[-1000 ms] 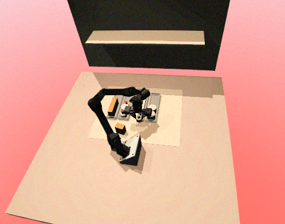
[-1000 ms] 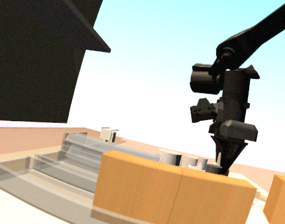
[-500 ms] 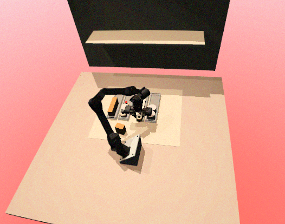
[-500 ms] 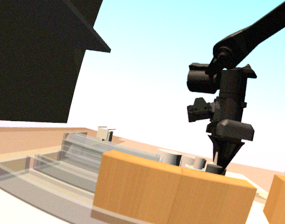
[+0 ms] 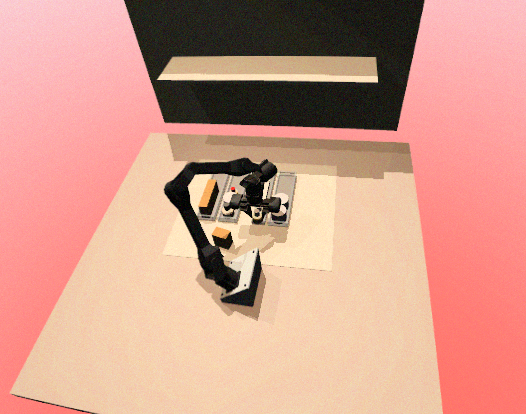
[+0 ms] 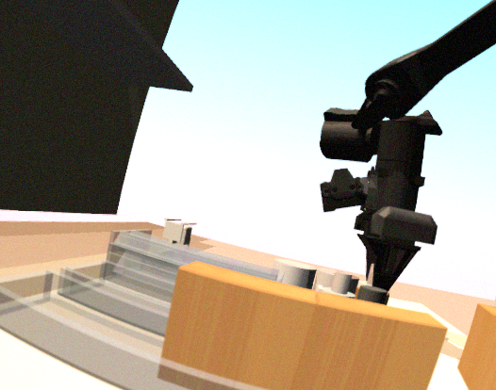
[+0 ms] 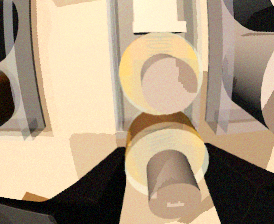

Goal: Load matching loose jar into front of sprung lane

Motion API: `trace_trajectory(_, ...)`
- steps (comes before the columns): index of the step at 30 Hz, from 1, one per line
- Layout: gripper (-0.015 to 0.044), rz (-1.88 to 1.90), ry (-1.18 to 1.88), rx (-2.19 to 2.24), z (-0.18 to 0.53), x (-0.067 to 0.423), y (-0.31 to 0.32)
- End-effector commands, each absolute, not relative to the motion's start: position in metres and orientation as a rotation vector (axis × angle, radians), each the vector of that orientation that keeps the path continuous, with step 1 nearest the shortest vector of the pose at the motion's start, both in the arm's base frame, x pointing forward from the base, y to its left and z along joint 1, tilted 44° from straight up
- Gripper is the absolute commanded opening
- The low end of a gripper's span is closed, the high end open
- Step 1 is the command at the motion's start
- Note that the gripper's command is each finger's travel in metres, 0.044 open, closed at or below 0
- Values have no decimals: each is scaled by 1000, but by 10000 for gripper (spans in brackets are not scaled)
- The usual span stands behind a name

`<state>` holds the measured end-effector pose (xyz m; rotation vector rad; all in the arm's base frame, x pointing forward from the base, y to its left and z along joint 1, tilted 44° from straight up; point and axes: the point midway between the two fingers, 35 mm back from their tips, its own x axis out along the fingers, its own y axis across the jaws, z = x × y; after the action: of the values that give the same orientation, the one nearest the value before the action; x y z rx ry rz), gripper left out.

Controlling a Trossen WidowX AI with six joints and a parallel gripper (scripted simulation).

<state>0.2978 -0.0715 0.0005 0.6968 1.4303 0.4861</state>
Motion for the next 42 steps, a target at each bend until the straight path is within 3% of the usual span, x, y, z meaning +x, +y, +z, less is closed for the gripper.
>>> trace_trajectory(1, 0, 487, 1400, 691, 4, 308, -74)
trace_trajectory(42, 0, 488, 1399, 691, 9, 326, -78)
